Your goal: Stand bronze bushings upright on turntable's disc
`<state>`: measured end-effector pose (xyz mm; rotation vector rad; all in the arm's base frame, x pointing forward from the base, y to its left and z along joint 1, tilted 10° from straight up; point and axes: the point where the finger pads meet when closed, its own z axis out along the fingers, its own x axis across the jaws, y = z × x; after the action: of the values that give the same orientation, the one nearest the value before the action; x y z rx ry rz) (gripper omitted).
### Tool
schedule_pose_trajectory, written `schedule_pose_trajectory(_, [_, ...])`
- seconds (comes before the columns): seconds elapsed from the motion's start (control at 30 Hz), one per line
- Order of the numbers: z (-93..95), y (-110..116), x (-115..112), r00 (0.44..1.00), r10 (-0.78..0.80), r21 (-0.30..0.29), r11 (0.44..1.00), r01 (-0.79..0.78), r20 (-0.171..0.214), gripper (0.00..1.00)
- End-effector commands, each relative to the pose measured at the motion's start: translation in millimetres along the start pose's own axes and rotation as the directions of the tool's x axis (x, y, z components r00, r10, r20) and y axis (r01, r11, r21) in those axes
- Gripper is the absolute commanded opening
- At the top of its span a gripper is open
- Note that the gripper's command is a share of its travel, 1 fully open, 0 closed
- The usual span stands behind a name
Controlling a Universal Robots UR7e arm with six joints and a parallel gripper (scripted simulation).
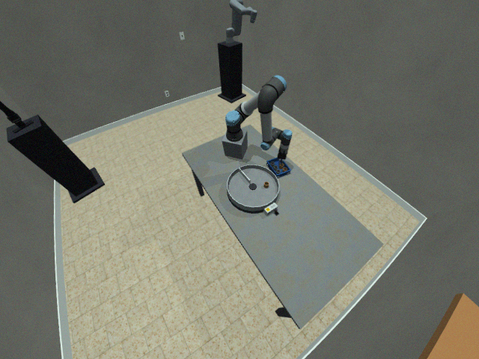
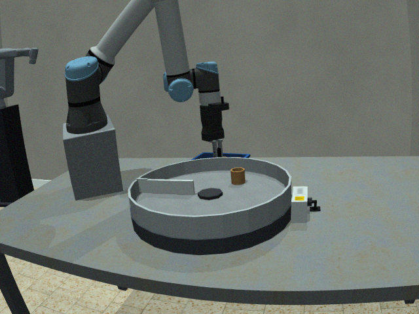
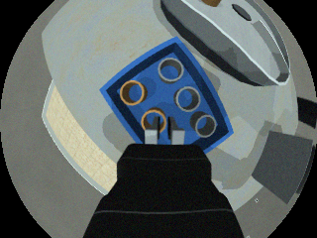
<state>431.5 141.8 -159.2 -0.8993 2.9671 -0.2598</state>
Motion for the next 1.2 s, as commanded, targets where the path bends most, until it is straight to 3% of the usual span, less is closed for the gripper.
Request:
schedule_pose_trajectory(0.0, [-0.1,0,0,1.000,0.000,0.000,1.000,0.000,0.001,0.36])
schedule_pose_trajectory(0.63, [22.2,0,0,1.000,0.000,0.000,1.000,0.000,0.001,0.36])
schedule_pose_trajectory(1.17, [23.6,0,0,1.000,0.000,0.000,1.000,0.000,0.001,0.36])
